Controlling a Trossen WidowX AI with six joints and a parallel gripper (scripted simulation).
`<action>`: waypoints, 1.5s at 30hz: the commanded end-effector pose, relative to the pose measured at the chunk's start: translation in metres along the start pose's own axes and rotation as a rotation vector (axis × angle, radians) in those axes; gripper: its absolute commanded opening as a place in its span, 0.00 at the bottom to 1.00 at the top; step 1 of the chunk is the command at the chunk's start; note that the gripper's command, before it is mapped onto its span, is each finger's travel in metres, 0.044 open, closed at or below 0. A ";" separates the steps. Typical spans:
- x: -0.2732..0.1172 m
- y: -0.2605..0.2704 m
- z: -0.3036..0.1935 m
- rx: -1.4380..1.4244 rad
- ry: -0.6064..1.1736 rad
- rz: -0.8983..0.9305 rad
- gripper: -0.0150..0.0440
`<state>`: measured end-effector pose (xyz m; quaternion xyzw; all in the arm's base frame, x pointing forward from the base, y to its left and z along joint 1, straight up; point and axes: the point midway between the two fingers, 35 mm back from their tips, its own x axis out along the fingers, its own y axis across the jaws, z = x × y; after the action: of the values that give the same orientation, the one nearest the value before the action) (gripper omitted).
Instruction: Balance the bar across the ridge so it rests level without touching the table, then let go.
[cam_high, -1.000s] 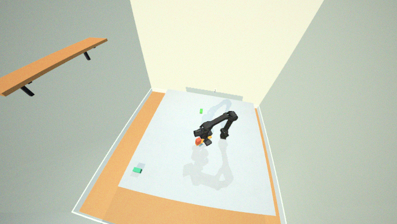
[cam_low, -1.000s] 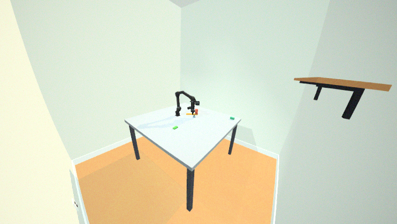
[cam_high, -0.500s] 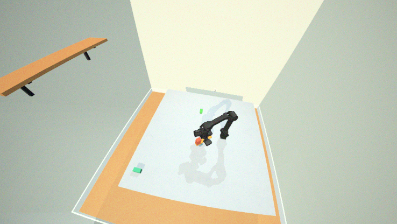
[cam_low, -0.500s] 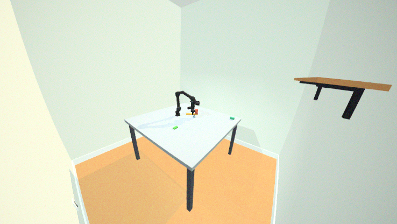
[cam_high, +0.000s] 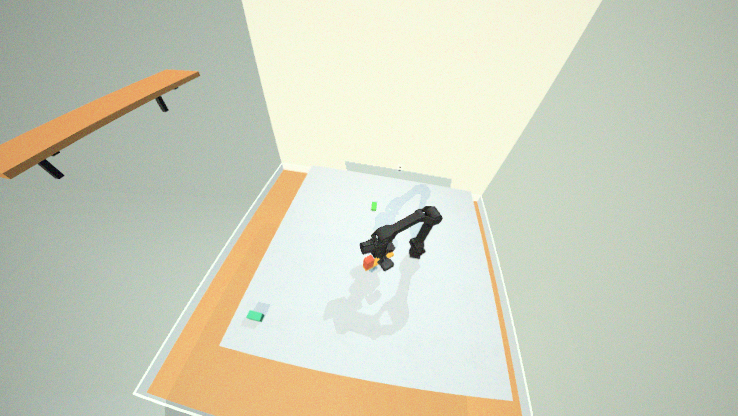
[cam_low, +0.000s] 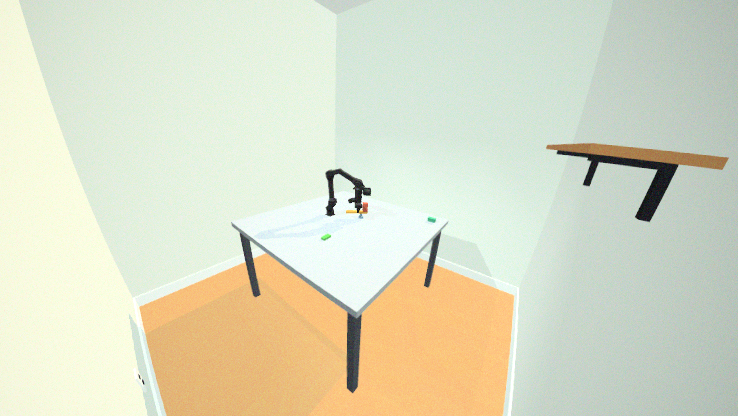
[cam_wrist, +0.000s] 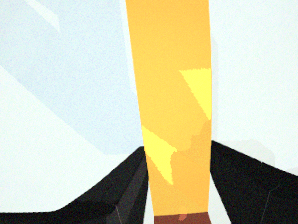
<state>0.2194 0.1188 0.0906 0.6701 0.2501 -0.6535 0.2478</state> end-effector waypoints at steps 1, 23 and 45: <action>0.000 0.000 0.000 0.000 0.000 0.000 0.25; 0.000 0.000 0.000 0.000 0.000 0.000 0.34; 0.000 0.000 0.000 0.000 0.000 0.000 0.54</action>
<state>0.2194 0.1188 0.0906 0.6701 0.2501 -0.6535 0.2478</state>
